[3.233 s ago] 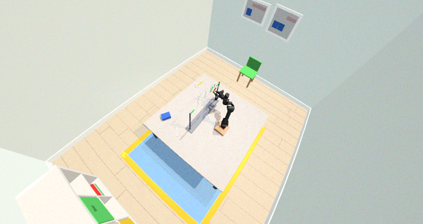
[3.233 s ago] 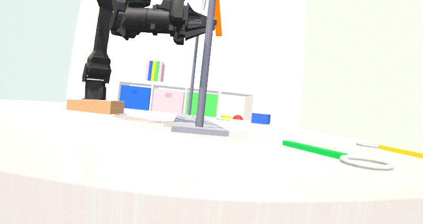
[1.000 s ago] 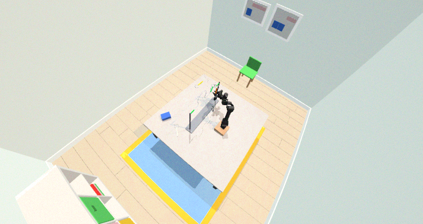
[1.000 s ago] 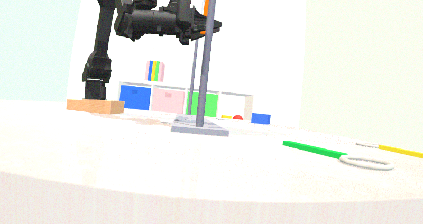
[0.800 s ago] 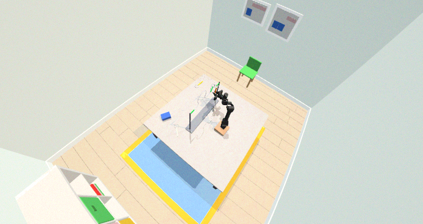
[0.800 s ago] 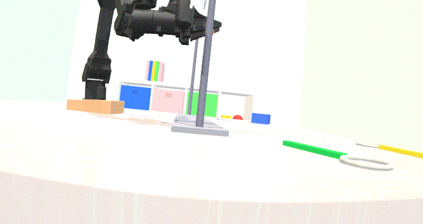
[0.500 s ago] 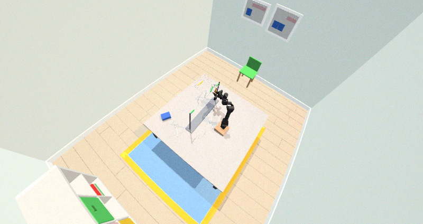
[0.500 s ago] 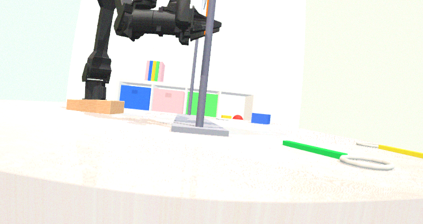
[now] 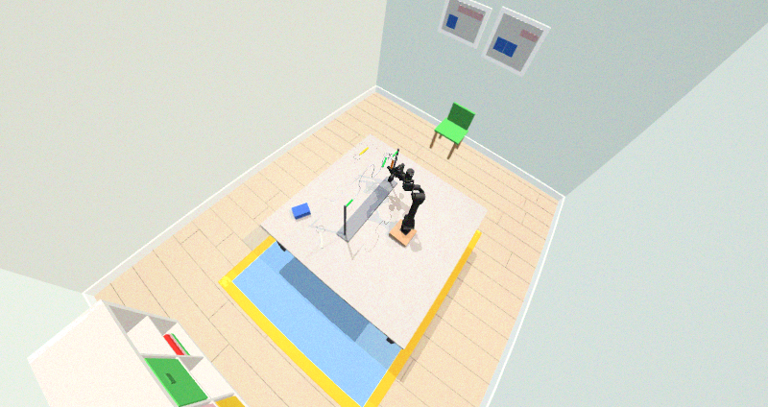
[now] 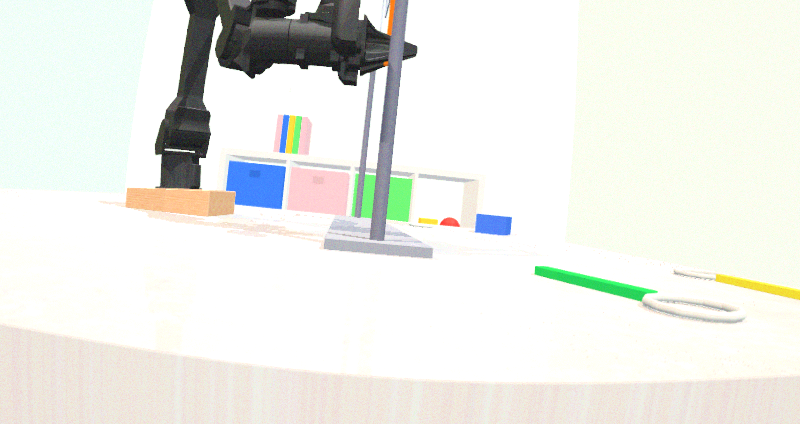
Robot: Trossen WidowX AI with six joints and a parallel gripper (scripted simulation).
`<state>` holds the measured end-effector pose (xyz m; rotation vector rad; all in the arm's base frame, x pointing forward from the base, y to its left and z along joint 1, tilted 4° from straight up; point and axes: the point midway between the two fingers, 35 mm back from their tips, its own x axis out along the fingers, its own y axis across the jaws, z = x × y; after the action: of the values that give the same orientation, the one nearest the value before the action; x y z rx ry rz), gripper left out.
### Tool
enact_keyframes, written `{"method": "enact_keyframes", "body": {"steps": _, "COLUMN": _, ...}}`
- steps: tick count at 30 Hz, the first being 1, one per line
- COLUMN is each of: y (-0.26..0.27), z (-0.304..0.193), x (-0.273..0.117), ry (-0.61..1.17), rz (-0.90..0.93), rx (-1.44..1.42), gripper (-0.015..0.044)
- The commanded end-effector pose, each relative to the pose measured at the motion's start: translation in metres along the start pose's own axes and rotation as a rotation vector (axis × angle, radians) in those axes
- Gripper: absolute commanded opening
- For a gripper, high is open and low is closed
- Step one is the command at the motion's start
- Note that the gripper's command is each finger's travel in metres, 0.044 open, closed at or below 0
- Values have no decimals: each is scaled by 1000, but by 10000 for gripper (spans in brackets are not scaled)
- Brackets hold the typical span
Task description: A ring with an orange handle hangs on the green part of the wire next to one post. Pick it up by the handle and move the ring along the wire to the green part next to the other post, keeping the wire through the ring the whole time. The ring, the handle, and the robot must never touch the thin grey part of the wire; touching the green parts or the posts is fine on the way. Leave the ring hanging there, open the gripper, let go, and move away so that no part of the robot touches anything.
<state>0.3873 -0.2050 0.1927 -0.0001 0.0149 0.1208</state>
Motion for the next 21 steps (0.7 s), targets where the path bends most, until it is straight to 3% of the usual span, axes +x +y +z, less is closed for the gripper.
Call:
{"method": "enact_keyframes", "body": {"steps": 1, "y": 0, "z": 0, "x": 0, "ry": 0, "rz": 0, "rx": 1, "gripper": -150}}
{"method": "enact_keyframes", "body": {"steps": 21, "y": -1, "z": 21, "x": 3, "ry": 4, "rz": 33, "rx": -29, "gripper": -150}}
